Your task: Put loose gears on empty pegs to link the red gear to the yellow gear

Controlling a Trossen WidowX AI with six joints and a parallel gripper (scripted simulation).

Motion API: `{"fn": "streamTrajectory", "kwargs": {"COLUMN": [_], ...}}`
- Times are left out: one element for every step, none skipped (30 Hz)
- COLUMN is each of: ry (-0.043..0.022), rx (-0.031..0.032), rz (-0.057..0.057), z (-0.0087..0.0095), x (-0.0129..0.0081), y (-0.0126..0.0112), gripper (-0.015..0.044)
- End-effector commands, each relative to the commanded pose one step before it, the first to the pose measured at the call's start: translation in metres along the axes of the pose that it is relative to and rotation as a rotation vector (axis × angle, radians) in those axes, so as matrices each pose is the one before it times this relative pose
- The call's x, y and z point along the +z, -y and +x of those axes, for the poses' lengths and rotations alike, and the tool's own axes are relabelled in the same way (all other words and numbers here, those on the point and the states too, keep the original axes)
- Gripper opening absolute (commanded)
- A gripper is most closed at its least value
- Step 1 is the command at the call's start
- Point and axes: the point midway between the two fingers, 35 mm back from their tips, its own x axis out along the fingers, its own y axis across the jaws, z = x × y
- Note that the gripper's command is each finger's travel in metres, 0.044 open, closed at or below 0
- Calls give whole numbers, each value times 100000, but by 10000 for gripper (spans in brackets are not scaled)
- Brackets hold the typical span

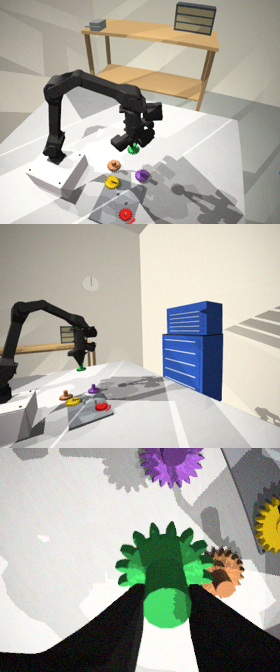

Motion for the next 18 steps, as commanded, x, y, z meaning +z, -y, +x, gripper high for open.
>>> {"fn": "streamTrajectory", "kwargs": {"ry": [-800, 10, 9, 7, 6, 4, 16, 16, 16, 16, 15, 15, 15, 15, 23, 23, 23, 23], "rx": [-703, -100, -100, -99, -99, -99, -12, -12, -12, -12, -12, -12, -11, -11, -6, -6, -6, -6], "rz": [-273, 21, 21, 21, 21, 21, -14, -14, -14, -14, -14, -14, -14, -14, -1, -1, -1, -1], "z": [693, 87, 87, 87, 87, 87, 94, 94, 94, 94, 94, 94, 94, 94, 94, 93, 93, 93], "x": [779, 193, 191, 190, 188, 186, 202, 202, 200, 199, 198, 196, 195, 193, 194, 192, 191, 190], "y": [835, 186, 188, 189, 191, 193, 164, 166, 168, 170, 172, 174, 176, 177, 180, 182, 184, 186], "gripper": [0, 0, 0, 0, 0, 0, 0, 0, 0, 0, 0, 0, 0, 0, 0, 0, 0, 0]}}
